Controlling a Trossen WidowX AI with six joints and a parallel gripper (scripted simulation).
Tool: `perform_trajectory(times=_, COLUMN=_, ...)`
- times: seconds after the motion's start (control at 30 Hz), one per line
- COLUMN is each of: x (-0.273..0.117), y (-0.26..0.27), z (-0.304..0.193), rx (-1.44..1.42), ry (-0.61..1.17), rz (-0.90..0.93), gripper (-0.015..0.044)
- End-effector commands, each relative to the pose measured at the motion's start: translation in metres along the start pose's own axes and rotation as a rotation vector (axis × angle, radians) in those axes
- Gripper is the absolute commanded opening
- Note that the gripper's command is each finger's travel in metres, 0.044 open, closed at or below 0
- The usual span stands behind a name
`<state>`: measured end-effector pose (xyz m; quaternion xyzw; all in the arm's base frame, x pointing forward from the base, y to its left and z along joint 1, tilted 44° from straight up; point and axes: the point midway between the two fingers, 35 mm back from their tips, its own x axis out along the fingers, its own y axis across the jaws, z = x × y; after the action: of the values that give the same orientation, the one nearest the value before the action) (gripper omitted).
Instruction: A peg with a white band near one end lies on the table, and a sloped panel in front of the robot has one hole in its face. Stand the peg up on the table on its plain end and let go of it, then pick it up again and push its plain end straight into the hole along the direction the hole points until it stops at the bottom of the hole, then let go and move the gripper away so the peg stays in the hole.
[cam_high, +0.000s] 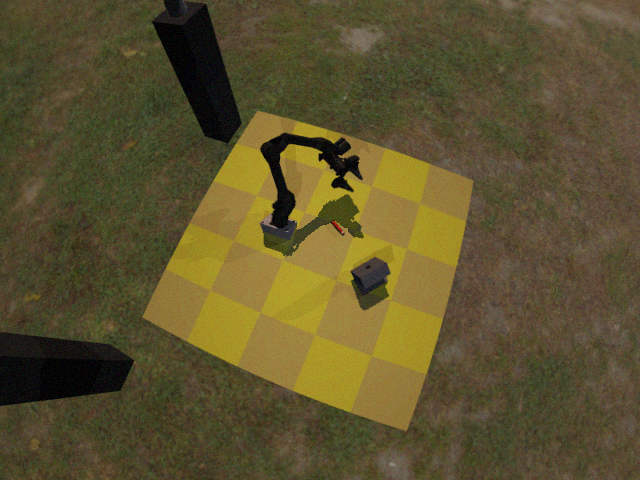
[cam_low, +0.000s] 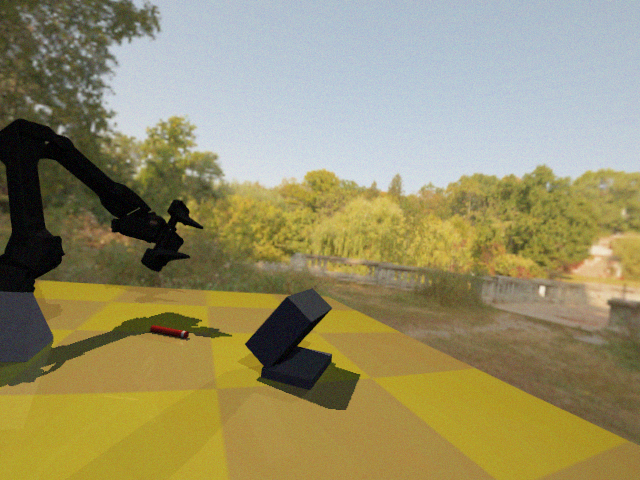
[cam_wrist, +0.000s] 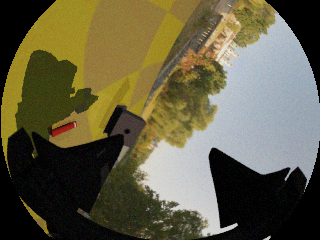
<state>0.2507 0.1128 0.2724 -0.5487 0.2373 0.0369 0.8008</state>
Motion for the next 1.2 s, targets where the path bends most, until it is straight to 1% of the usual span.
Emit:
perform_trajectory(times=0.0, x=0.001, y=0.0, z=0.0, rx=0.001, ry=0.001, rz=0.003, gripper=0.0426)
perform_trajectory(times=0.03, x=0.002, y=0.002, z=0.0, rx=0.003, ry=0.004, rz=0.011, gripper=0.044)
perform_trajectory(times=0.63, x=0.05, y=0.049, z=-0.02, rx=0.144, ry=0.155, rz=0.331, gripper=0.044)
perform_trajectory(times=1.17, x=0.078, y=0.088, z=-0.047, rx=0.37, ry=0.336, rz=0.622, gripper=0.044)
